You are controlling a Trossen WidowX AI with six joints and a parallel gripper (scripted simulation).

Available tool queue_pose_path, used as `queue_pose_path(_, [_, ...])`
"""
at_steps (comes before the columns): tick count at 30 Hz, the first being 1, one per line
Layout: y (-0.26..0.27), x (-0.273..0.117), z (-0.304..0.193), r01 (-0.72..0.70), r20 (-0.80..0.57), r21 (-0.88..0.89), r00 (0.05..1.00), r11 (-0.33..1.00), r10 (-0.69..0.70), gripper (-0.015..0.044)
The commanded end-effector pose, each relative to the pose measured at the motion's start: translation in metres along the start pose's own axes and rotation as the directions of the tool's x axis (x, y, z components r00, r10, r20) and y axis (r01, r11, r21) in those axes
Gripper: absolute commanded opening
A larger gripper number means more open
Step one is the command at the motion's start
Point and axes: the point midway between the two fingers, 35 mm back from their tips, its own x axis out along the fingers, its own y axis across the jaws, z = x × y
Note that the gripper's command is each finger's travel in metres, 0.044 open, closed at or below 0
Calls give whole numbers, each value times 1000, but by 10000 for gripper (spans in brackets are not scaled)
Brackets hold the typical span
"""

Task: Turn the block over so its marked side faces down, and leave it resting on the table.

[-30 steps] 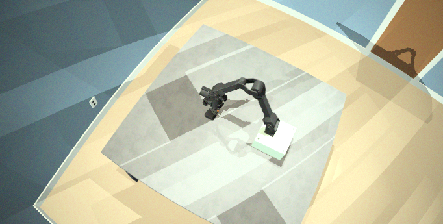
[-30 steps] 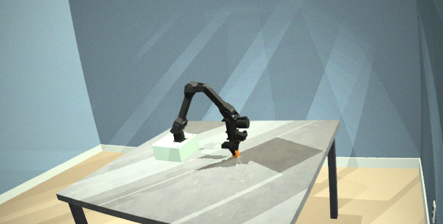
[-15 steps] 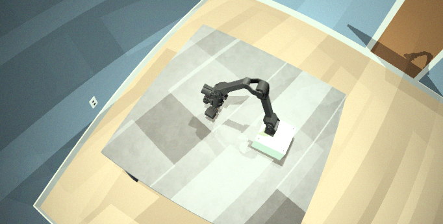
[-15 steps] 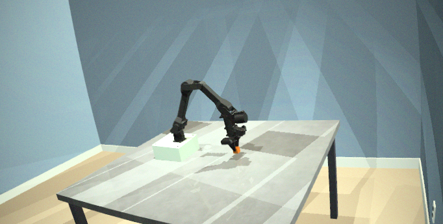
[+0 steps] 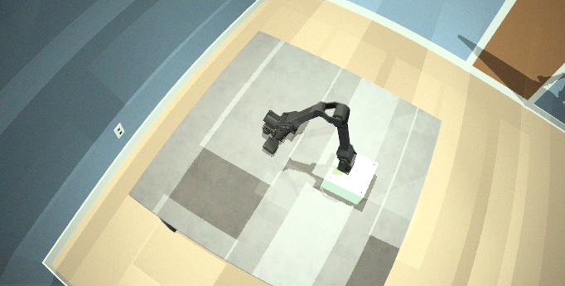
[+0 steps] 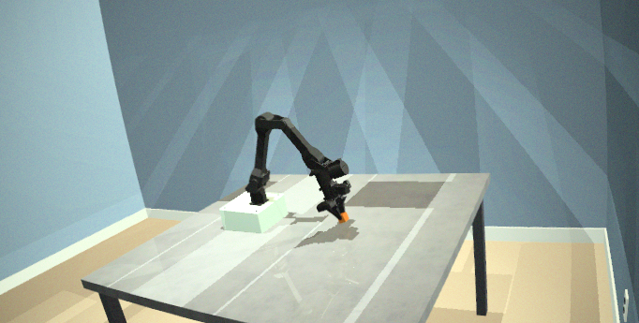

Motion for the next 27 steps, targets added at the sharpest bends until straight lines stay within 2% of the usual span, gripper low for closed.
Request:
queue_pose_path(1, [-1, 0, -3, 5, 60, -4, 998, 1000, -4, 0])
queue_pose_path(10, [-1, -5, -7, 5, 197, -2, 980, 1000, -4, 0])
queue_pose_path(14, [-1, -5, -7, 5, 209, -2, 978, 1000, -4, 0])
queue_pose_path(27, [0, 22, -4, 3, 370, -4, 929, 1000, -1, 0])
